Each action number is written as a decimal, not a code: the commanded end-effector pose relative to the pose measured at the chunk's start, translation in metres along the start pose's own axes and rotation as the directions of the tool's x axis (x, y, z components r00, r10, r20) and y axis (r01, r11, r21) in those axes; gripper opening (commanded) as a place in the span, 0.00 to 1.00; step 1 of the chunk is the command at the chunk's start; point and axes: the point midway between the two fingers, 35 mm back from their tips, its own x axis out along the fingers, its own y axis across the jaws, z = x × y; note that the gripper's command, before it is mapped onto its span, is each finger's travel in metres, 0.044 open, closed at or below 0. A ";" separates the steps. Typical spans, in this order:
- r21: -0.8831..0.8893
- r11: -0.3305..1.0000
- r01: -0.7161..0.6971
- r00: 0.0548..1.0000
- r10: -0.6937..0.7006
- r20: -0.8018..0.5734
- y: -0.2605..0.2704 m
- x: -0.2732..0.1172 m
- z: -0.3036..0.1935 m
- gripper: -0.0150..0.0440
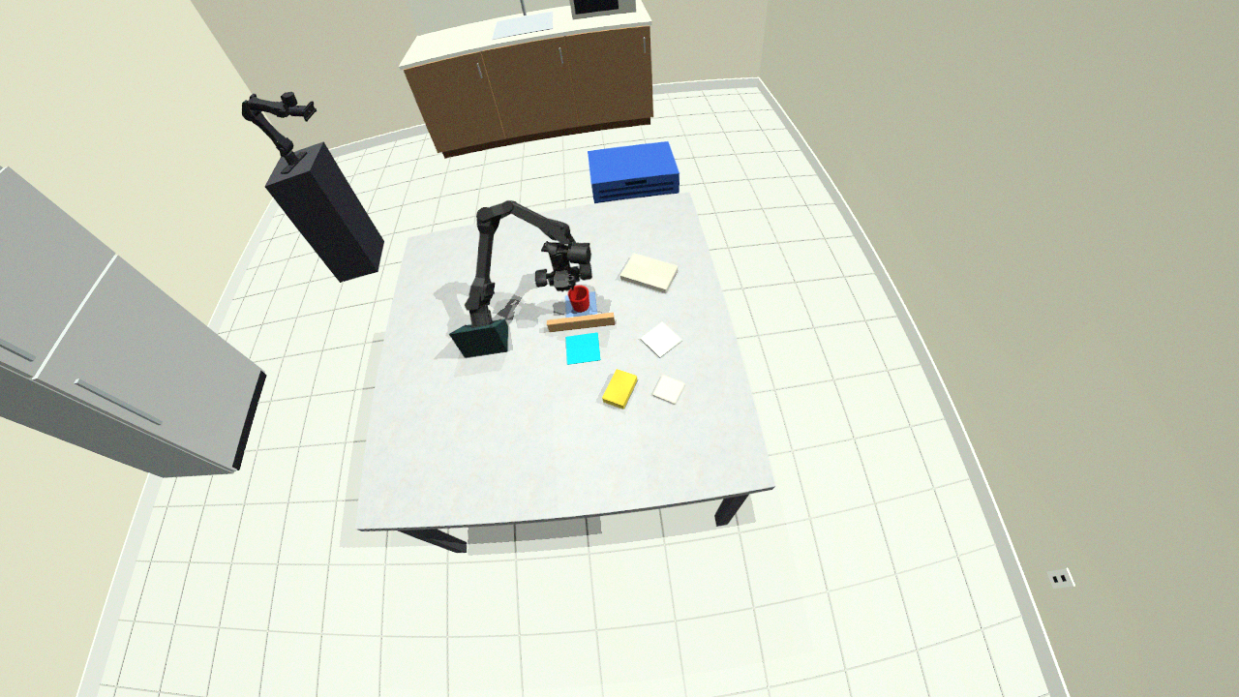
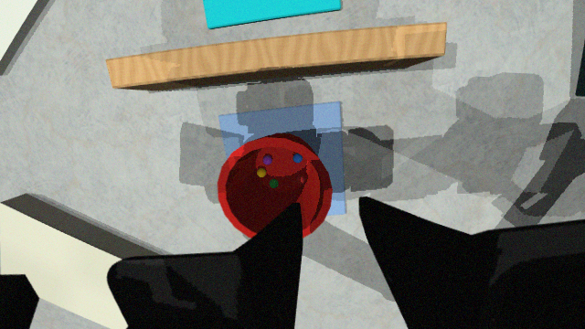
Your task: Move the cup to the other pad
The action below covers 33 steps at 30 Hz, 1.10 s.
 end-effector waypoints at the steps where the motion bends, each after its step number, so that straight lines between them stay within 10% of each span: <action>1: 0.006 1.000 0.001 1.000 -0.001 -0.005 0.001 0.005 -0.001 0.50; 33: 0.005 1.000 0.001 1.000 -0.001 -0.007 0.001 0.057 -0.001 0.50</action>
